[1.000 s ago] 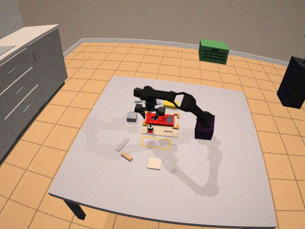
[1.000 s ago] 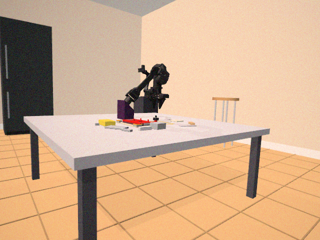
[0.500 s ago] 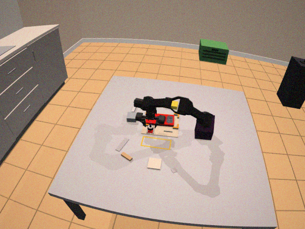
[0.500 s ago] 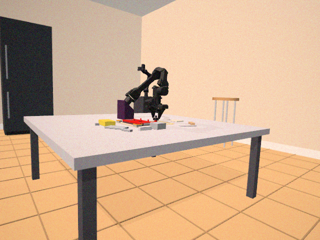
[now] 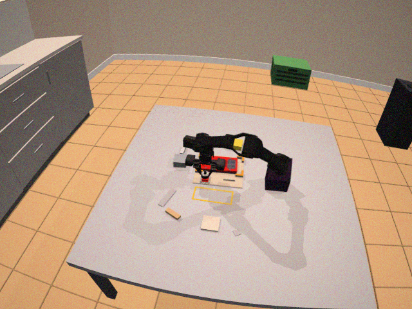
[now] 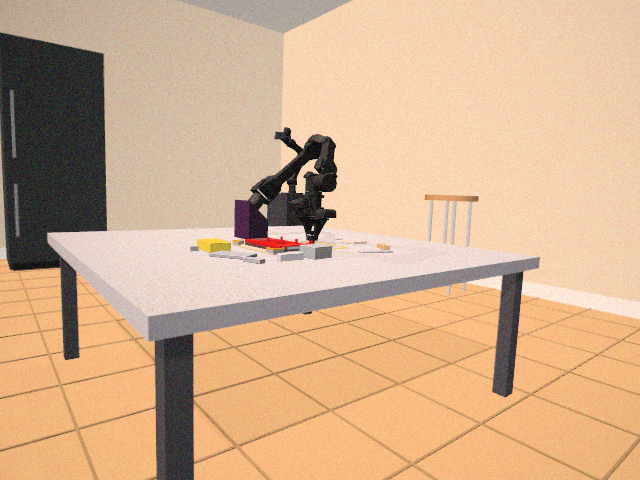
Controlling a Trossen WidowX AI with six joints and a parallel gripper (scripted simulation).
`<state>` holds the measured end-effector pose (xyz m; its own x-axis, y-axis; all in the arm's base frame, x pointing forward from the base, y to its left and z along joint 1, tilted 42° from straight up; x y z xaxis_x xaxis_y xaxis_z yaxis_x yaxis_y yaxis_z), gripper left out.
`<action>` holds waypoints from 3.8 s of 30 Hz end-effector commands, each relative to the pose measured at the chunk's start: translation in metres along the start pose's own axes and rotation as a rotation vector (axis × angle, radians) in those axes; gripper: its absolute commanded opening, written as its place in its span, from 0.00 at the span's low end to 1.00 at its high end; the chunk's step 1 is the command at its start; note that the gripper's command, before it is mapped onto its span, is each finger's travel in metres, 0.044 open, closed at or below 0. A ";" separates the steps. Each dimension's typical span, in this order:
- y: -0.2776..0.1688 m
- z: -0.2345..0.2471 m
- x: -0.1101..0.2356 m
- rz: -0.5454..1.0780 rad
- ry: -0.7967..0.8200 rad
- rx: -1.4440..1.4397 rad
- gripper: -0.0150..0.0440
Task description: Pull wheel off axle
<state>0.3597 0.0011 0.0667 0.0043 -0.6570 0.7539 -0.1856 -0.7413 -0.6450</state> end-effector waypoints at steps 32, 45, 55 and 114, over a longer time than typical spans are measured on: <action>0.000 0.001 0.009 0.000 0.003 0.003 0.25; 0.000 0.001 0.013 0.000 0.002 0.002 0.25; 0.000 0.001 0.016 0.001 0.001 0.002 0.25; 0.001 0.001 0.035 0.002 -0.002 -0.001 0.25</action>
<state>0.3602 -0.0219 0.0916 0.0060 -0.6617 0.7498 -0.1913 -0.7367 -0.6486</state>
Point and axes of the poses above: the point midway between the two fingers, 35 mm back from their tips, its own x axis back along the fingers, its own z axis across the jaws, y = z × x, the point moved 10 cm from there along x, back along the fingers, and after that the axes turned 12 degrees about -x, right-handed, at the moved point
